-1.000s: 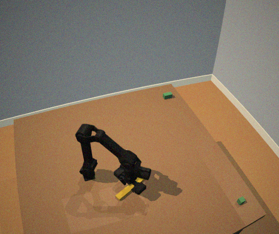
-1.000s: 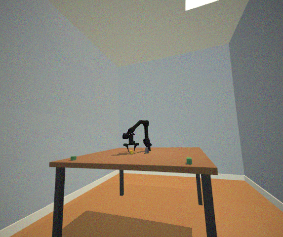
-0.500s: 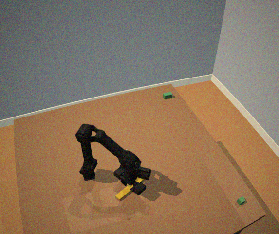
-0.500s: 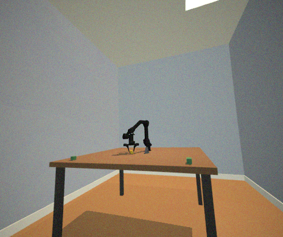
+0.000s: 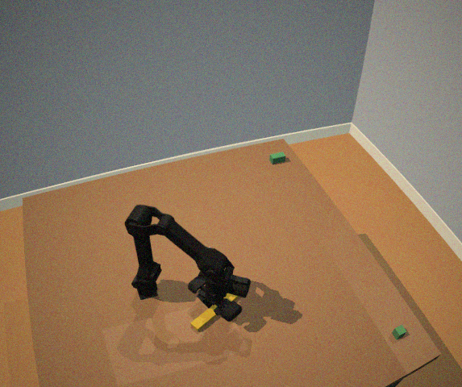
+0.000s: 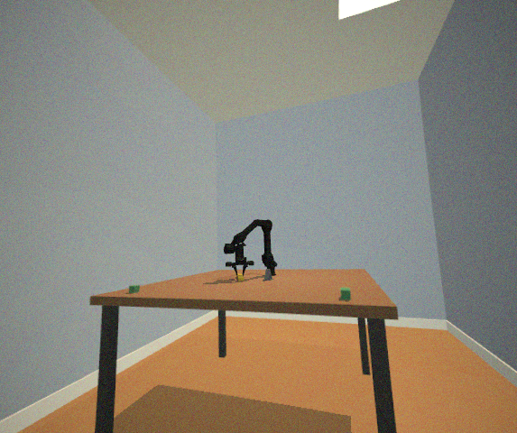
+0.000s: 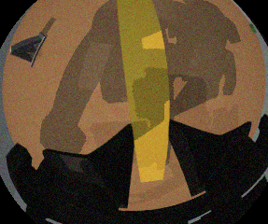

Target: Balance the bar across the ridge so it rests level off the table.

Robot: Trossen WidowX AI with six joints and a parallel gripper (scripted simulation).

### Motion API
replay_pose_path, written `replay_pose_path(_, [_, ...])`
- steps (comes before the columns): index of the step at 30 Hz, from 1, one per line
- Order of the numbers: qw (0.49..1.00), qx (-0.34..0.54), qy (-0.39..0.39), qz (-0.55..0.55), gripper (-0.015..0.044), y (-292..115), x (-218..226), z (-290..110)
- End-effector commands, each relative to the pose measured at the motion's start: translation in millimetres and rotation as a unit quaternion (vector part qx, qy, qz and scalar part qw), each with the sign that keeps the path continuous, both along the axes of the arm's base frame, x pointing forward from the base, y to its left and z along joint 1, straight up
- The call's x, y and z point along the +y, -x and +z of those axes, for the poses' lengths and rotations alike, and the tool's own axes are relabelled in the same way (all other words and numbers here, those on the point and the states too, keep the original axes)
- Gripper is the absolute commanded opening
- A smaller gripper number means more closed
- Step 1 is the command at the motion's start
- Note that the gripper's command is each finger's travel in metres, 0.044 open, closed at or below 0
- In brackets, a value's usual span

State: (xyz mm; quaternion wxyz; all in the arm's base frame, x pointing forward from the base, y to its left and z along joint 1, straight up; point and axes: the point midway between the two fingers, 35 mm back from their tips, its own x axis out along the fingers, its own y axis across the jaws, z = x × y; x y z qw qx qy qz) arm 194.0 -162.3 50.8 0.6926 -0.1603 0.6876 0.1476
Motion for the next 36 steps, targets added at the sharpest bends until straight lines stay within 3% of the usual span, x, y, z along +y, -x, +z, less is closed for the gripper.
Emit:
replay_pose_path(1, [1.0, -0.003, 0.002, 0.0, 0.0, -2.6, -2.0, 9.5])
replay_pose_path(36, [1.0, -0.005, 0.001, 0.002, 0.0, -1.4, -0.3, 98.4])
